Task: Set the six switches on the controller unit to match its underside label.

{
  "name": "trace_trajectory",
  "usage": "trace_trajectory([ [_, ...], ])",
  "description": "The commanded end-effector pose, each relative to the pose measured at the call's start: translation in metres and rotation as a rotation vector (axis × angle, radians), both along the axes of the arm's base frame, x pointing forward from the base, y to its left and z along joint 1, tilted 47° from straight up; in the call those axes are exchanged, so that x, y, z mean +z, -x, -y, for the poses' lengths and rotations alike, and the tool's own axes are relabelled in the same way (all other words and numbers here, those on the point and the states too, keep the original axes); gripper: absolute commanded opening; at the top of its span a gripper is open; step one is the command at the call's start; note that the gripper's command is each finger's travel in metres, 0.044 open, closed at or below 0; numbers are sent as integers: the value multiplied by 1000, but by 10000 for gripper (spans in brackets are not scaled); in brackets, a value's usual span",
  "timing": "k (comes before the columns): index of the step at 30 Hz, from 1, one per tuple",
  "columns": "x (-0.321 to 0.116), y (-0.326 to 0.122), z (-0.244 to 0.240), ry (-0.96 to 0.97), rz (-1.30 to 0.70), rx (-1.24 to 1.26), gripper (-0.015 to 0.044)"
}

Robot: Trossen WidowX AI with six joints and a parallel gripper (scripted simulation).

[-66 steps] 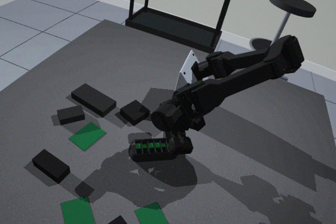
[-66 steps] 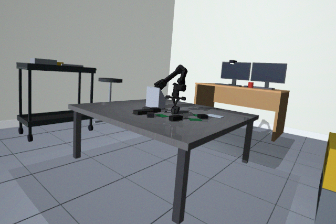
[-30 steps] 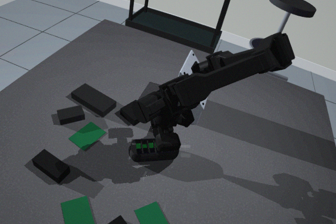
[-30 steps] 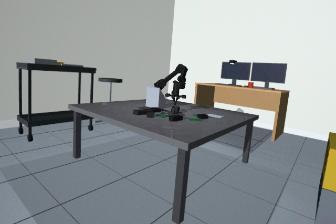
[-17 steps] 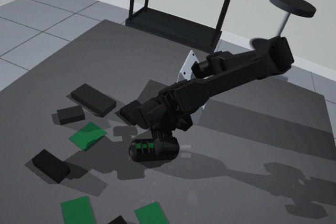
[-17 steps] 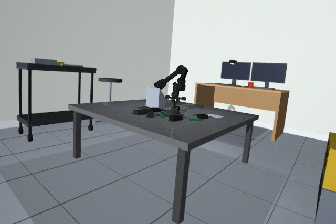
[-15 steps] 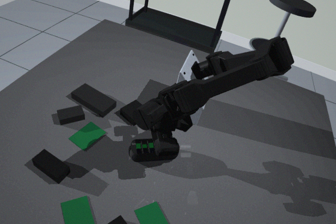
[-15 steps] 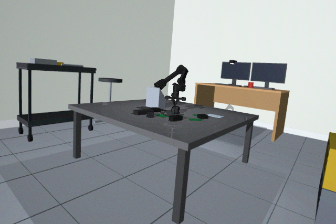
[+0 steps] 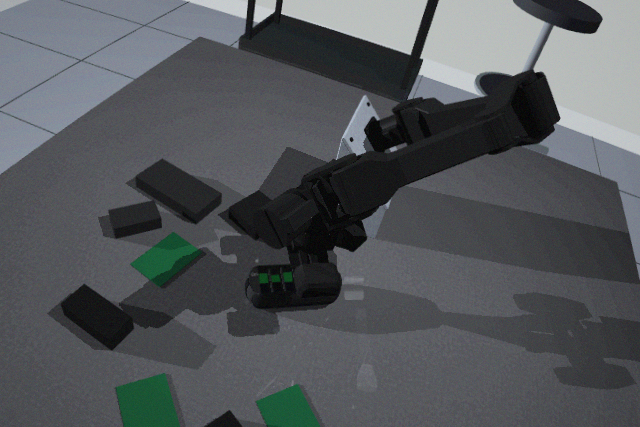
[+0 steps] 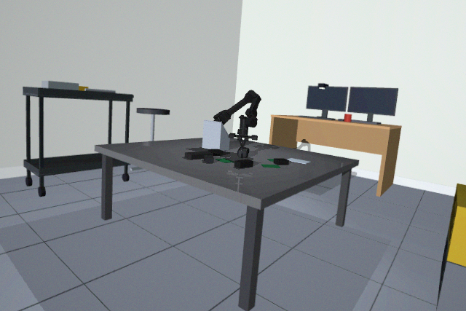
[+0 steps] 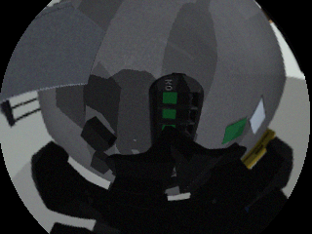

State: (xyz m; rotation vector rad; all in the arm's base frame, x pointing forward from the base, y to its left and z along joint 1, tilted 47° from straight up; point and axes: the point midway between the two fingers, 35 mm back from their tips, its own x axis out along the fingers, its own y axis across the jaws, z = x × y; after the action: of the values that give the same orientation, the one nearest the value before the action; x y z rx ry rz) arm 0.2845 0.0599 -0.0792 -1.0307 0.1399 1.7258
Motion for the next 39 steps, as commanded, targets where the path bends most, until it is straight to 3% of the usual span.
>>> trace_trajectory([
  [1, 0, 1, -1, -1, -5, -1, 0],
  [16, 30, -2, 31, 1, -4, -1, 0],
  [25, -5, -35, 64, 3, -4, -3, 0],
  [39, -17, -35, 54, 3, -4, -3, 0],
])
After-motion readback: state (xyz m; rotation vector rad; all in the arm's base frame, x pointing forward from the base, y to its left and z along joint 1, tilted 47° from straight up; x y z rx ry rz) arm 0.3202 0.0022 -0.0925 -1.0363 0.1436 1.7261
